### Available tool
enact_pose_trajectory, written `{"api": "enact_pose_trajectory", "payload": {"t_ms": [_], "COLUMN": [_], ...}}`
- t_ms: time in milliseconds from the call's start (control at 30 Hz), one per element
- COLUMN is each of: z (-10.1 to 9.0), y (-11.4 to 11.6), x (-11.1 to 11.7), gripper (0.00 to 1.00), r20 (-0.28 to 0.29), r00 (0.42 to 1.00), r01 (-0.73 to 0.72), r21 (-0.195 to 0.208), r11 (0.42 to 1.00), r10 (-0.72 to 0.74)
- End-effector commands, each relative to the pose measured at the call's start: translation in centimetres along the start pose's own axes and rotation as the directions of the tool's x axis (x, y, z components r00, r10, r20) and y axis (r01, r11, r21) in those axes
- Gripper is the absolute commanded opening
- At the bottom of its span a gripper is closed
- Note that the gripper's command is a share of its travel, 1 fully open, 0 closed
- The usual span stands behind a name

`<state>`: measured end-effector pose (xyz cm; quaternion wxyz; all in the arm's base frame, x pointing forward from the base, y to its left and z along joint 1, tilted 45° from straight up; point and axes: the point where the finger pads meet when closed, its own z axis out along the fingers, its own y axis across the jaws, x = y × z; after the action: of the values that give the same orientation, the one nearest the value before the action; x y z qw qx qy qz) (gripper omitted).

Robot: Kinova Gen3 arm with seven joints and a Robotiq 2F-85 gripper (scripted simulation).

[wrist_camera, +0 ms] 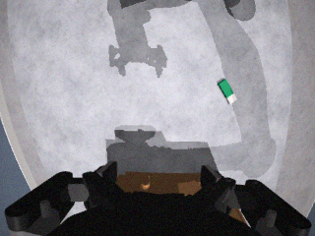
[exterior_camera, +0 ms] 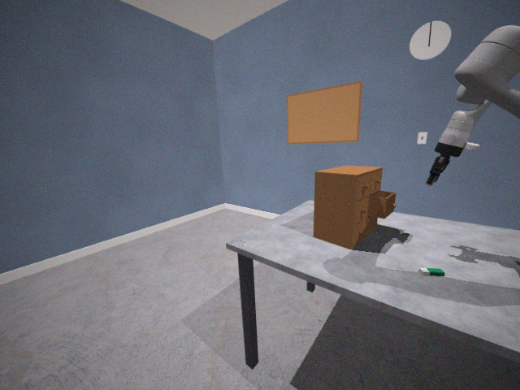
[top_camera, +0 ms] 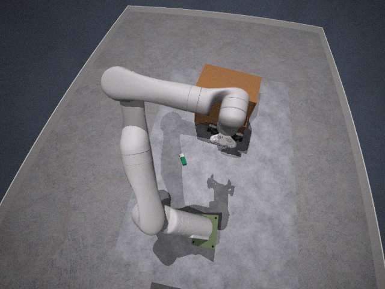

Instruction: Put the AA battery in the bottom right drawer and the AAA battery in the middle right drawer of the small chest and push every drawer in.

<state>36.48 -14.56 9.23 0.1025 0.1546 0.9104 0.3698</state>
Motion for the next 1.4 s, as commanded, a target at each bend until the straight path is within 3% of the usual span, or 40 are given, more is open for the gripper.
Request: {"api": "enact_pose_trajectory", "payload": {"t_ms": [0,533,967,1367], "z": [0.0,-0.9,-1.1,-1.2], "y": [-0.1,-0.1,-0.1,-0.1], "x": [-0.5,-0.7,-0.8,-0.8], "gripper": [1.0,1.0,1.0,1.0], "r20": [-0.02,-0.207,-0.268,-0.28], "r00": [1.0,0.978,0.963,0.96], "r01": [0.016,0.016,0.016,0.015], "r21": [0.004,0.004,0.004,0.005], "r11": [1.0,1.0,1.0,1.0], "r10": [-0.016,-0.014,-0.014,-0.014]}}
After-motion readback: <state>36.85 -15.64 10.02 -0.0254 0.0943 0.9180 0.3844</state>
